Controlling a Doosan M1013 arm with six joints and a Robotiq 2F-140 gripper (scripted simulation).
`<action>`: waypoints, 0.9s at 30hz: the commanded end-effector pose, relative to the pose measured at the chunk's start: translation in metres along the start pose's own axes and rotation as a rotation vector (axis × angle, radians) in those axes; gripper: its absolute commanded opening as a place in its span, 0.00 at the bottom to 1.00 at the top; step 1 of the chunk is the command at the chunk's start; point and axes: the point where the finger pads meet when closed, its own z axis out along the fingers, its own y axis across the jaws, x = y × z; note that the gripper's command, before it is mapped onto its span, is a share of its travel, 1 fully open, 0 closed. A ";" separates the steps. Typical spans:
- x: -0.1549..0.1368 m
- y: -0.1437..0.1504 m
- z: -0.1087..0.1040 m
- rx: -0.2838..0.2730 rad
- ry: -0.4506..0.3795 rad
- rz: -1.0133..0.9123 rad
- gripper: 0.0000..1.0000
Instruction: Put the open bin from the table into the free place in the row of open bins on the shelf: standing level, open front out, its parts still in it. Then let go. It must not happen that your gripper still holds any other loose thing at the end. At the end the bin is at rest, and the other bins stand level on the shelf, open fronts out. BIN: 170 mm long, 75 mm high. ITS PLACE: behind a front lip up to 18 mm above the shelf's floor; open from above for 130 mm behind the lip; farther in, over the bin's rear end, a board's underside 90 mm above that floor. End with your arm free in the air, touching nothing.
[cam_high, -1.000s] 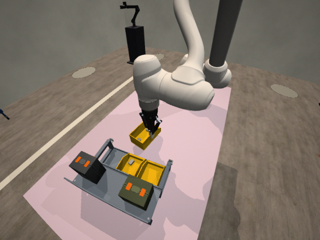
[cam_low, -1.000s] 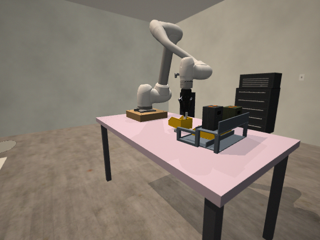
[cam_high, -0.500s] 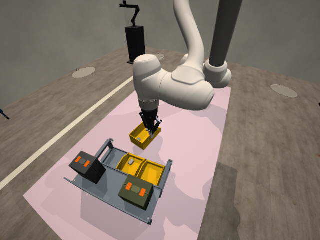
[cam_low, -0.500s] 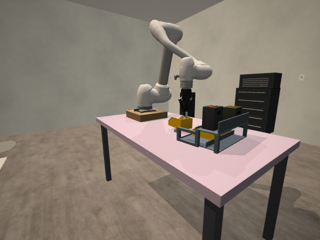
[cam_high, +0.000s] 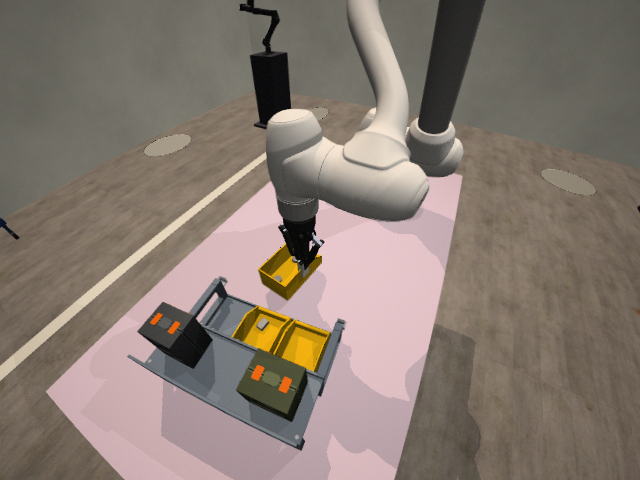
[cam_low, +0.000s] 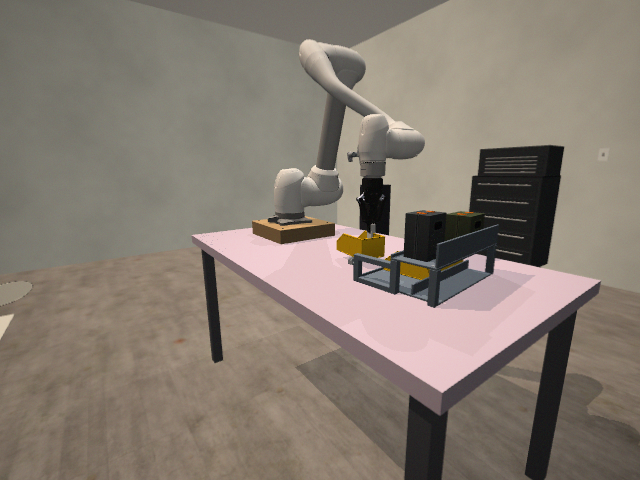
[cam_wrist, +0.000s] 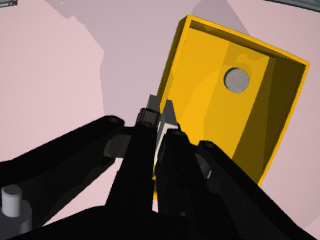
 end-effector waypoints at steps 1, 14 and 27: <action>0.000 0.000 0.000 0.000 0.000 0.000 0.00; 0.000 0.002 0.000 0.000 0.000 -0.004 0.00; 0.002 0.027 0.001 0.000 0.000 -0.066 0.00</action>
